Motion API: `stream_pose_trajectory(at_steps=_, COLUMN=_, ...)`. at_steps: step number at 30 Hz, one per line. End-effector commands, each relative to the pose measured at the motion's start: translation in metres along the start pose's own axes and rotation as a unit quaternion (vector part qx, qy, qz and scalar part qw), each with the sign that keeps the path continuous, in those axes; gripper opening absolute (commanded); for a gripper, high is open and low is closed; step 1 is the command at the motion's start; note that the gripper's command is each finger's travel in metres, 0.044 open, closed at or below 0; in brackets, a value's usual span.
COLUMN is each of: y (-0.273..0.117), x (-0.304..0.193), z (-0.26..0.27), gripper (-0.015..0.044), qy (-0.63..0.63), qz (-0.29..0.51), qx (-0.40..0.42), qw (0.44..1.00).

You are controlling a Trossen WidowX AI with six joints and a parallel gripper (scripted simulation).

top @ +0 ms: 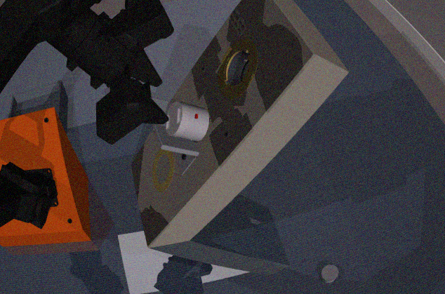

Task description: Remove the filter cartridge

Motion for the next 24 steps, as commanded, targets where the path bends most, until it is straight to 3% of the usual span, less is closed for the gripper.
stream_pose_trajectory(at_steps=1, y=0.005, x=-0.002, z=0.0, gripper=0.0305, qy=-0.018, qz=0.006, qx=0.001, qw=1.0)
stream_pose_trajectory(at_steps=24, y=0.042, x=-0.002, z=0.0, gripper=0.0305, qy=-0.018, qz=0.006, qx=0.001, qw=1.0)
Point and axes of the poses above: the point midway between the two fingers, 35 mm back from their tips, its own y axis out along the fingers, its own z axis across the jaws, x = y × z, the point moved 10 cm from there along -y, back along the fingers, and after that the axes turned 3 degrees about -y, right-handed, at the moved point
